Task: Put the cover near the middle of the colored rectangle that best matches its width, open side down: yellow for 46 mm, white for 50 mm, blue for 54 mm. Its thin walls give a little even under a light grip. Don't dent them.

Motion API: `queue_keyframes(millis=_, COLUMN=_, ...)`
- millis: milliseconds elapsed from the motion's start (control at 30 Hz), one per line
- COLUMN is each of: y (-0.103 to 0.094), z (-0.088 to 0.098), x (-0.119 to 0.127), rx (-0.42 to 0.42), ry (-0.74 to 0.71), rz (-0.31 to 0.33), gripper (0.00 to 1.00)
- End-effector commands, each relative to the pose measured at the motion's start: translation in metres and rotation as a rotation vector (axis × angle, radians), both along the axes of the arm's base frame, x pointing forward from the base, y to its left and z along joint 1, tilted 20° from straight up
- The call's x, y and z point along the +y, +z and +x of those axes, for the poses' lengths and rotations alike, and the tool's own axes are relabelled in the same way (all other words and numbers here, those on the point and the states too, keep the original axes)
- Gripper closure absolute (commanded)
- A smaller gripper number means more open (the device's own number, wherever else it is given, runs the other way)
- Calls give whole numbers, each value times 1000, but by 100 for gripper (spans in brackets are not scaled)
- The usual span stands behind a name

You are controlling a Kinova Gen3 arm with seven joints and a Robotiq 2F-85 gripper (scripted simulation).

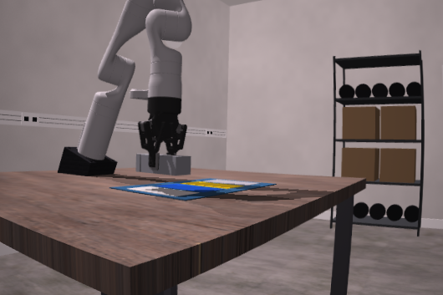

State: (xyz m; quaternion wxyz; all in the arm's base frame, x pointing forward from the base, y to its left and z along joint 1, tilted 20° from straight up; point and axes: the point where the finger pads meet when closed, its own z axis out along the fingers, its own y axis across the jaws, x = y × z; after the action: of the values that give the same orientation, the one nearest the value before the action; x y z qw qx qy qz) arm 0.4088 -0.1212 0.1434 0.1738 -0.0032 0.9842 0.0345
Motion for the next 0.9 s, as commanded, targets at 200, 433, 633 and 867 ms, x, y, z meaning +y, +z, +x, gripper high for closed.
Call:
queue_keyframes(millis=200, y=0, z=0, x=0, rx=-1, ry=0, rz=-1, gripper=100)
queue_keyframes(millis=433, y=-4, z=2, x=0, rx=-1, ry=0, rz=-1, gripper=100)
queue_keyframes(millis=633, y=-12, z=5, x=0, rx=-1, ry=0, rz=-1, gripper=100)
queue_keyframes(millis=867, y=-22, z=8, x=1, rx=-1, ry=0, rz=-1, gripper=100)
